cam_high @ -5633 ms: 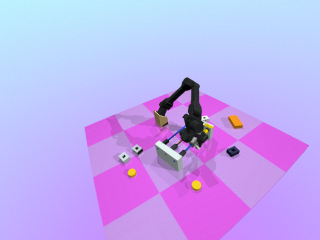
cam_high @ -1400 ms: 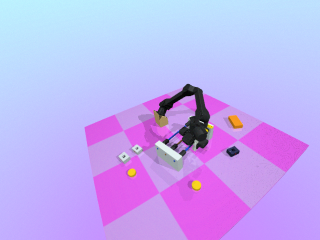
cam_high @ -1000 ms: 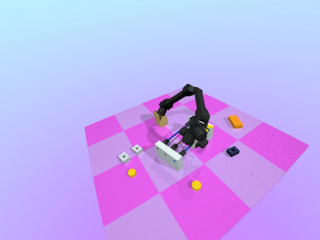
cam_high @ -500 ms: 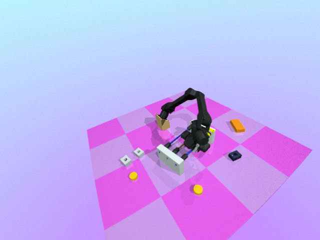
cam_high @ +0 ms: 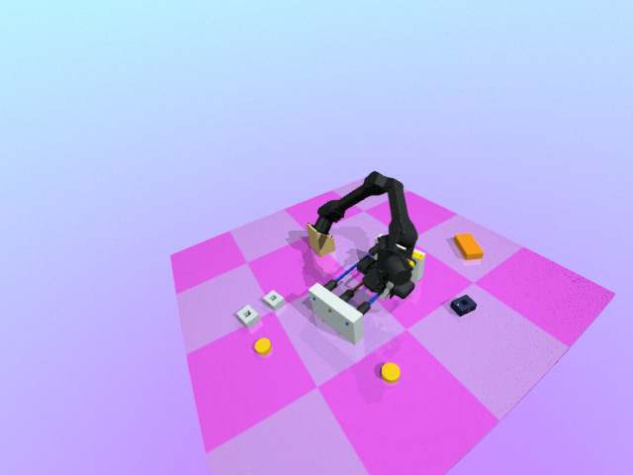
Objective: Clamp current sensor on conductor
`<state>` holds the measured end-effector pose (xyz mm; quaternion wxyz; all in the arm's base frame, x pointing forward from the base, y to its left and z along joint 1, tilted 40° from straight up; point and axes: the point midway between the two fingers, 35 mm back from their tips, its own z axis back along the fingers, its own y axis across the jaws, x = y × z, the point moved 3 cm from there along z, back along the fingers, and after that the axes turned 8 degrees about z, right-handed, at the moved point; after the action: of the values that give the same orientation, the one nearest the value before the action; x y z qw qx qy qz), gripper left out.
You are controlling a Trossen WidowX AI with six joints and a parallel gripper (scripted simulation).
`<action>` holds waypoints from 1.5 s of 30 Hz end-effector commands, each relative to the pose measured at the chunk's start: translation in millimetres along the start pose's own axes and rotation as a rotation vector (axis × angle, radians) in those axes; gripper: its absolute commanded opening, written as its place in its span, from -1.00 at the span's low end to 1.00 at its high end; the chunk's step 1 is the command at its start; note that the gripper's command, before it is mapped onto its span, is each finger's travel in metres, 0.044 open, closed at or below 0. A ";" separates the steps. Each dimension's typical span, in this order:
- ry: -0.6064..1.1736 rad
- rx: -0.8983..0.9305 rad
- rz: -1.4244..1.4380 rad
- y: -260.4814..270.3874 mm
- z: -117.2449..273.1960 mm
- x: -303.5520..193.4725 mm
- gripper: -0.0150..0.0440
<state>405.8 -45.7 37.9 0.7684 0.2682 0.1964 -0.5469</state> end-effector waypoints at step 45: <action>-0.048 0.281 -0.009 -7.3 3.0 1.2 -0.49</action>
<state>403.1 -49.5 33.4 0.7403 0.3277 0.1312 -0.5722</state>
